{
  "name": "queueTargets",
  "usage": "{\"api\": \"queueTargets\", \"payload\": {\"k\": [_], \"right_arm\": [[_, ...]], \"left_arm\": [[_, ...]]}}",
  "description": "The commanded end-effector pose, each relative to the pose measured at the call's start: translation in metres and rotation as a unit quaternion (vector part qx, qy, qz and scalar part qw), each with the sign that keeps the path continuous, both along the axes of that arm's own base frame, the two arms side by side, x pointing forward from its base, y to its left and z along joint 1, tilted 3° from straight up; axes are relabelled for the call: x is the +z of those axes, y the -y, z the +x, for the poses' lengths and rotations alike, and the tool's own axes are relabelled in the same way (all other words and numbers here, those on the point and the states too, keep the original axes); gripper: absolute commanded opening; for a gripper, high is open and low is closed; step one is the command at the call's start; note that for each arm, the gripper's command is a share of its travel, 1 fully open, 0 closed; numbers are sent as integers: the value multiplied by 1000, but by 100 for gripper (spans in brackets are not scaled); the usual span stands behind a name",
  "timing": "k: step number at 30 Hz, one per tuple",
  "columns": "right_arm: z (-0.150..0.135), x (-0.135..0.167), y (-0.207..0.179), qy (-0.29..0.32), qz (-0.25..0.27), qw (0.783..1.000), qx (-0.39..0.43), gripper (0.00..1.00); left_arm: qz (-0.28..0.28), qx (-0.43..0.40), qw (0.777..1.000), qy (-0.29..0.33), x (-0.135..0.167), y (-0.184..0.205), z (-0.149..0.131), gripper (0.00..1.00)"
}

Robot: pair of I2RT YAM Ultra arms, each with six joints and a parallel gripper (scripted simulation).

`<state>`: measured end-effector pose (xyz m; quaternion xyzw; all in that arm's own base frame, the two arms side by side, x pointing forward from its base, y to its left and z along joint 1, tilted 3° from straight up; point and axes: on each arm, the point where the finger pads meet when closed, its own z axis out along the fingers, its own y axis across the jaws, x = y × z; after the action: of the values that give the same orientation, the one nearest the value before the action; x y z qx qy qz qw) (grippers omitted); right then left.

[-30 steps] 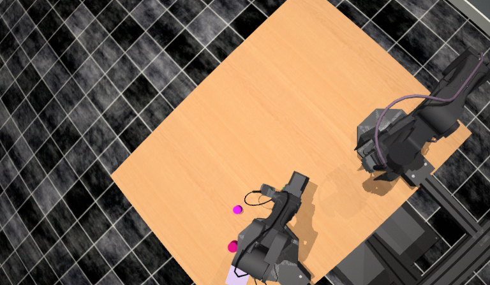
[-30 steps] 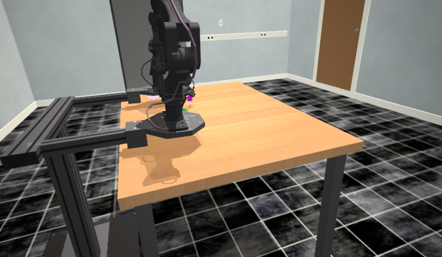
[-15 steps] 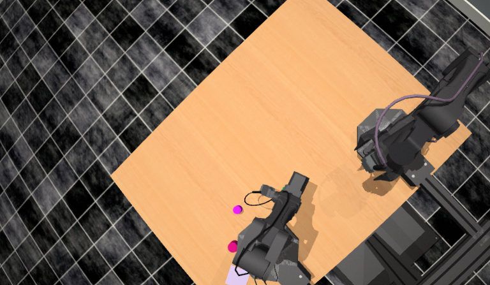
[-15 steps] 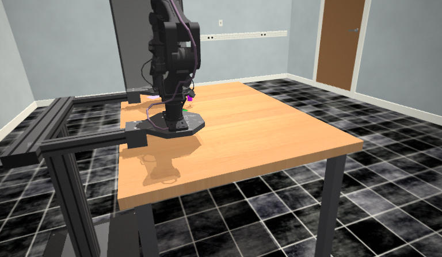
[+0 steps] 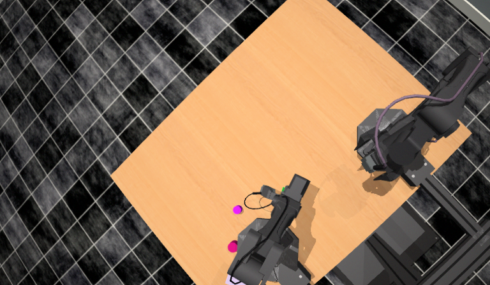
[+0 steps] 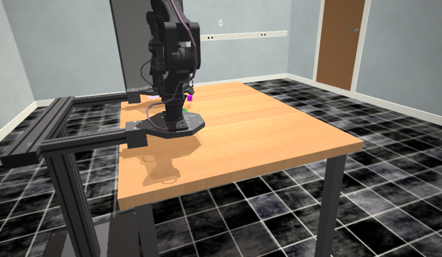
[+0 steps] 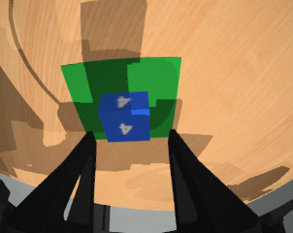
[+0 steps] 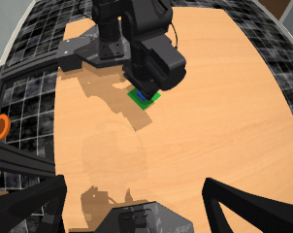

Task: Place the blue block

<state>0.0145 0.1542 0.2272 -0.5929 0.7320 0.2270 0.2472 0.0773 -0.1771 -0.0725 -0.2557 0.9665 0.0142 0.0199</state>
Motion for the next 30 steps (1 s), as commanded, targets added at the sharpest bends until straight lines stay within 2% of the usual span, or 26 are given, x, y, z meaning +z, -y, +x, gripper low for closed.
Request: {"api": "queueTargets", "payload": {"k": [1, 5, 10, 20, 23, 26, 28, 30], "right_arm": [[0, 2, 0, 0, 5, 1000, -1, 100], [0, 2, 0, 0, 5, 1000, -1, 100], [0, 2, 0, 0, 5, 1000, -1, 100], [0, 2, 0, 0, 5, 1000, -1, 100], [0, 2, 0, 0, 5, 1000, -1, 100], [0, 2, 0, 0, 5, 1000, -1, 100], [0, 2, 0, 0, 5, 1000, -1, 100], [0, 2, 0, 0, 5, 1000, -1, 100]], "left_arm": [[1, 2, 1000, 1, 13, 3, 0, 56], [0, 1, 1000, 1, 27, 5, -1, 100], [1, 1, 1000, 3, 56, 7, 0, 100], [25, 1, 1000, 0, 47, 4, 7, 100], [34, -30, 998, 36, 50, 0, 15, 100], [55, -83, 989, 108, 62, -4, 29, 100], [59, -123, 980, 143, 67, -4, 24, 100], [59, -123, 980, 143, 67, -4, 24, 100]]}}
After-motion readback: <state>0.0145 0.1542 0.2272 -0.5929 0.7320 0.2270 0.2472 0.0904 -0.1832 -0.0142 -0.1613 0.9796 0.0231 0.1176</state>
